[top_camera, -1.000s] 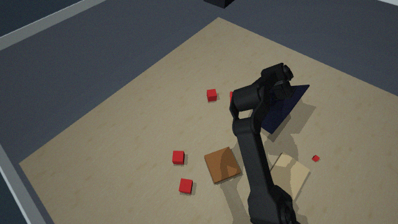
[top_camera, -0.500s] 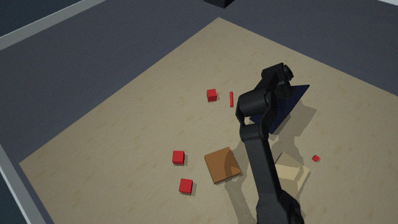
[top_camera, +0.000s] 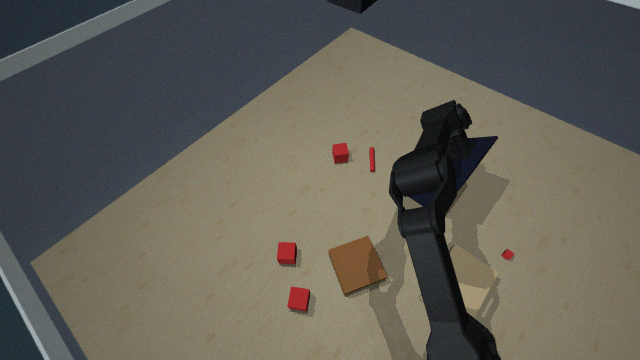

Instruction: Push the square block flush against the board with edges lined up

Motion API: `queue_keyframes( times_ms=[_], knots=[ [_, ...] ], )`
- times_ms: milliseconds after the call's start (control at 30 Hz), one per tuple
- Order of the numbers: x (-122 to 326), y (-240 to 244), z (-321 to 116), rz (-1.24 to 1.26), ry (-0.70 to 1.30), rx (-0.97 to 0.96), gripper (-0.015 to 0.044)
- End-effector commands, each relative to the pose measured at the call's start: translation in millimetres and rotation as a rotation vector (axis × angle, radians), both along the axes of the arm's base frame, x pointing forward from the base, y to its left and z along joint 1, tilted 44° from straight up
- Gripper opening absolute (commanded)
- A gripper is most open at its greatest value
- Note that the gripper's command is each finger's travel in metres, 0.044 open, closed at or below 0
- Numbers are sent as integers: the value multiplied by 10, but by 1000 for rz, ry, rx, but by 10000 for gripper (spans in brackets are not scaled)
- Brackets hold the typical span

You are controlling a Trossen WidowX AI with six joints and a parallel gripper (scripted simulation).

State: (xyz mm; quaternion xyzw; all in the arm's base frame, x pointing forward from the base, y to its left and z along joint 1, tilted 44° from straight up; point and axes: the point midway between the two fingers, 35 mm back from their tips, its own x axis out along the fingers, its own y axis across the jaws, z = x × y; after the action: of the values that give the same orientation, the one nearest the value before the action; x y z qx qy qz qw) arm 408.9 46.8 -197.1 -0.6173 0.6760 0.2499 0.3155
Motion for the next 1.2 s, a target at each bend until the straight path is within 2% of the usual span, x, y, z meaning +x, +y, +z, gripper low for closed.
queue_keyframes(
  times_ms=[0, 1067, 1167],
  knots=[
    [-32, -11, -48, -10, 9, 0, 0],
    [-54, -365, 266, -10, 11, -3, 0],
    [-12, -131, 441, -10, 7, 2, 0]
  ],
)
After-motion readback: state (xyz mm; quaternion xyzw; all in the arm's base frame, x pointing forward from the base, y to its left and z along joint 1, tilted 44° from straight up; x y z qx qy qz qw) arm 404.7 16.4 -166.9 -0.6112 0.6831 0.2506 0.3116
